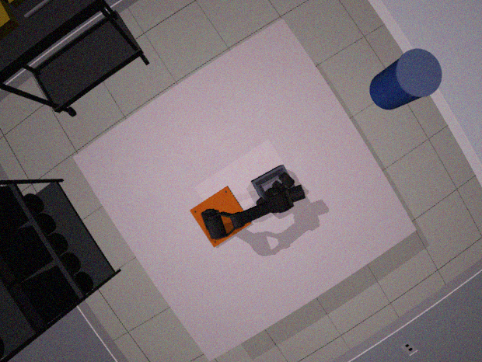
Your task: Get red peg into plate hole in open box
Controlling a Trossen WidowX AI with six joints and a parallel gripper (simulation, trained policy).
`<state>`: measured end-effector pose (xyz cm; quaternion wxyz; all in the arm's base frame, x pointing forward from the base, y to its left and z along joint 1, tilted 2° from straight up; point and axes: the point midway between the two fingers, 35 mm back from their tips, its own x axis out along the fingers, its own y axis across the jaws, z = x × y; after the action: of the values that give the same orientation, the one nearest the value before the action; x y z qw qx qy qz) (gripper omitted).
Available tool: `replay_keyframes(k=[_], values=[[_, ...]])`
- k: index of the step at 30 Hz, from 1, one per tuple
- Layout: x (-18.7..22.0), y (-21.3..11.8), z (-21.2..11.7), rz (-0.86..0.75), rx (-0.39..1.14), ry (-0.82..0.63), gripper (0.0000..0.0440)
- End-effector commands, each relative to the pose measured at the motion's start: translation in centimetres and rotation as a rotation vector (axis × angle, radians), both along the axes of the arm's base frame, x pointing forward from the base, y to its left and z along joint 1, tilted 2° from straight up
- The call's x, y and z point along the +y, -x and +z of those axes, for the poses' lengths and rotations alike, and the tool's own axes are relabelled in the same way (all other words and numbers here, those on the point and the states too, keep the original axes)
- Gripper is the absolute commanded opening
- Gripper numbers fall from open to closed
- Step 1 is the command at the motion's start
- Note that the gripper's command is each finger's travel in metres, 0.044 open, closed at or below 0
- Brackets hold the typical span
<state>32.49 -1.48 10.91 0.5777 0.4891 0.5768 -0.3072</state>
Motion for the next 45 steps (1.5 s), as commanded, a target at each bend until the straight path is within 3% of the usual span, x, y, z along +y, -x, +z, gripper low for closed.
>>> replay_keyframes(k=[1,2,6,8,45], values=[[0.1,-0.3,-0.9,0.02,0.001,-0.001,0.0],[0.1,-0.3,-1.1,0.023,0.003,0.001,0.0004],[0.1,-0.3,-1.9,0.04,0.017,0.002,0.0109],[0.1,-0.3,-2.1,0.046,0.026,0.001,0.0139],[-0.1,-4.6,4.8,0.085,-0.125,-0.283,0.0138]])
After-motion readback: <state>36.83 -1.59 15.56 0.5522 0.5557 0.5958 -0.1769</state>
